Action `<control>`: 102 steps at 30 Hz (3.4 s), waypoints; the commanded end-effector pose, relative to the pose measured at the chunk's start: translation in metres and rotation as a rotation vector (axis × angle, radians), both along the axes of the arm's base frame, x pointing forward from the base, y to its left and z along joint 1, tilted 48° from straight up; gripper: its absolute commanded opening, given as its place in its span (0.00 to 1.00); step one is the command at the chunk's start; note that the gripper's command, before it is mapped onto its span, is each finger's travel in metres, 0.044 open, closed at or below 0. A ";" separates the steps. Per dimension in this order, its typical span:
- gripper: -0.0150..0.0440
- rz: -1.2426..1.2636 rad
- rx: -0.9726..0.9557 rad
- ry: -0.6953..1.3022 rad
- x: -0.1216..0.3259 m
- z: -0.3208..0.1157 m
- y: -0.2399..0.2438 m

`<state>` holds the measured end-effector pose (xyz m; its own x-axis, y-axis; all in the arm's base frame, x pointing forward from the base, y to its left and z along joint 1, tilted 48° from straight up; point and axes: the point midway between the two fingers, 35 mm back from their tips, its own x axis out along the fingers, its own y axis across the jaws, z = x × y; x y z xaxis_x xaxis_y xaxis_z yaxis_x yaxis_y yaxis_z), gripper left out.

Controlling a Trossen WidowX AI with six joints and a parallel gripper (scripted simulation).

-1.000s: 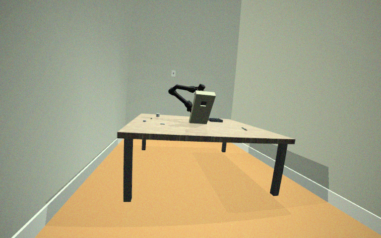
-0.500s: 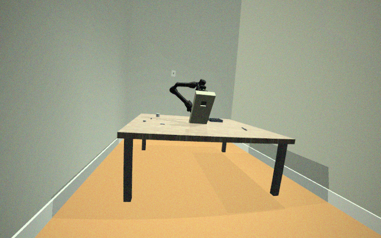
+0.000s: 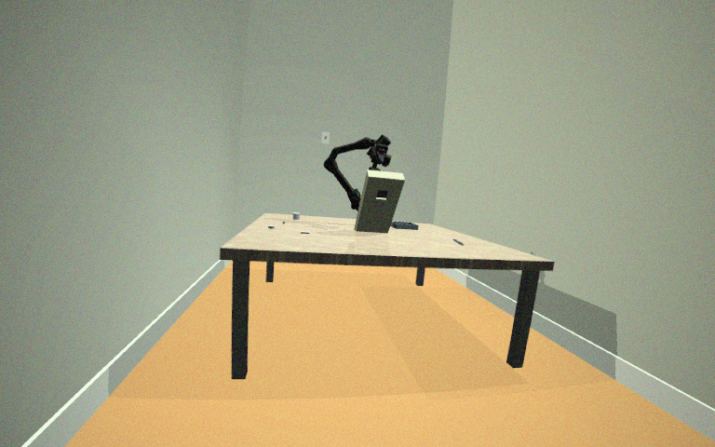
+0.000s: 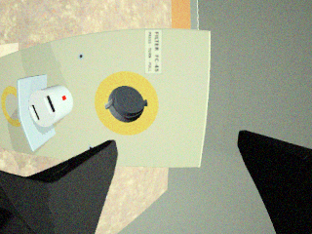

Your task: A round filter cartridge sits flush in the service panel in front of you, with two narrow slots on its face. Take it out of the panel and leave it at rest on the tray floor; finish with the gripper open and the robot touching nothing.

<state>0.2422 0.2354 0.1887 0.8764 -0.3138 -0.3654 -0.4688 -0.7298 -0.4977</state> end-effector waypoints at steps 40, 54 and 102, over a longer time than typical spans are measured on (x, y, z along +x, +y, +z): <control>0.77 -1.055 1.237 -0.547 -0.022 -0.081 -0.088; 0.77 -1.055 1.238 -0.544 -0.008 -0.095 -0.100; 0.25 -1.059 1.248 -0.539 0.010 -0.083 -0.084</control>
<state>0.2563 0.1403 0.0986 0.5836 -0.5771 -0.5713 -0.0547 0.6739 -0.7368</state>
